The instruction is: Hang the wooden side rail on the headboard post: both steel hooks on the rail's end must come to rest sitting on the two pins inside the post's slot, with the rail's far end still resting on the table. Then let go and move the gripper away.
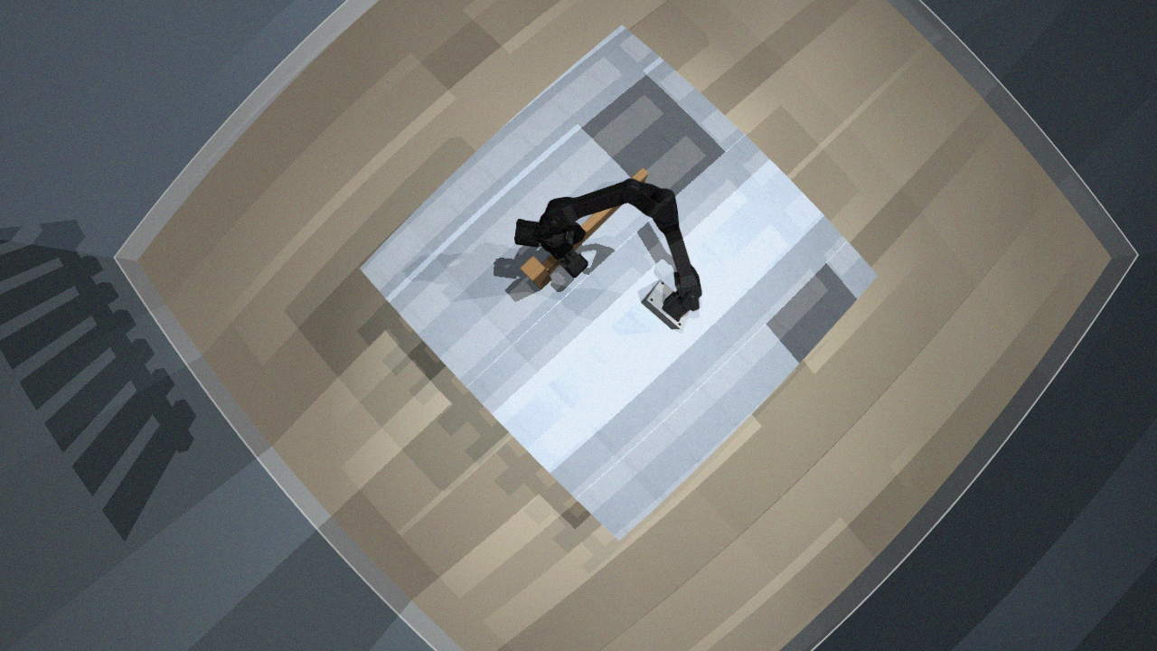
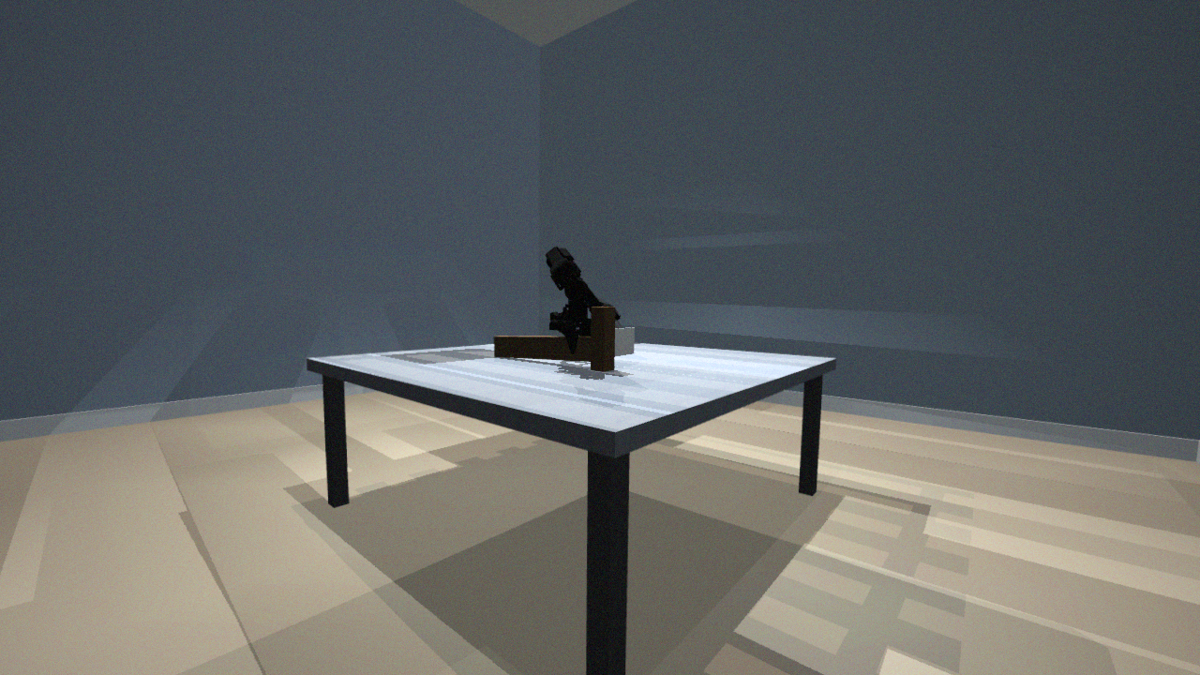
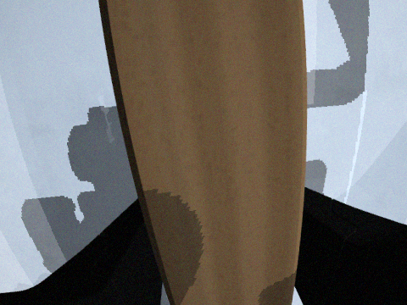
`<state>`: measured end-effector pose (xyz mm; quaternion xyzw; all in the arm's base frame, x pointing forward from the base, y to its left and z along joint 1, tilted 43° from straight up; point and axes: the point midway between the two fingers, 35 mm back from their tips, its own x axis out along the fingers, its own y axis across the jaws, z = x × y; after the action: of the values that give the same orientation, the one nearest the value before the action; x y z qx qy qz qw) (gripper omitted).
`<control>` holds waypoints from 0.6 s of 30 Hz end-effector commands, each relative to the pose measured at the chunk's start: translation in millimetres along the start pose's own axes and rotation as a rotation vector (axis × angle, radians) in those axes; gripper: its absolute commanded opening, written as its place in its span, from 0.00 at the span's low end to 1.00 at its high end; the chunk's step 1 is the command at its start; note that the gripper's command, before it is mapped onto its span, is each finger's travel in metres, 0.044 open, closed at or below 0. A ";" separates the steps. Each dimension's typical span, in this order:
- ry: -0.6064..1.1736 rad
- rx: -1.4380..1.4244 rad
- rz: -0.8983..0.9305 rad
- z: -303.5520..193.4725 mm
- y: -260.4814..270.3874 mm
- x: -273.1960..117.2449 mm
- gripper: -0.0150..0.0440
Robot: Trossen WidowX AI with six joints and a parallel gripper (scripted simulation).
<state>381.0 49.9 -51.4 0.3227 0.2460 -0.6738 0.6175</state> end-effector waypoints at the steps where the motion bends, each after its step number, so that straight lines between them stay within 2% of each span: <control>1: 0.000 0.000 0.000 0.0 0.1 0.0 0.70; 4: 0.001 0.000 0.000 0.0 0.2 -2.2 0.83; 8: 0.006 0.000 0.002 -0.2 0.3 -30.0 1.00; 14: 0.007 0.000 0.003 2.4 -0.1 -40.1 1.00; 18: 0.006 0.000 0.003 27.3 -0.4 -39.7 1.00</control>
<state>379.2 70.3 -14.3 0.3230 0.2497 -0.6697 0.6203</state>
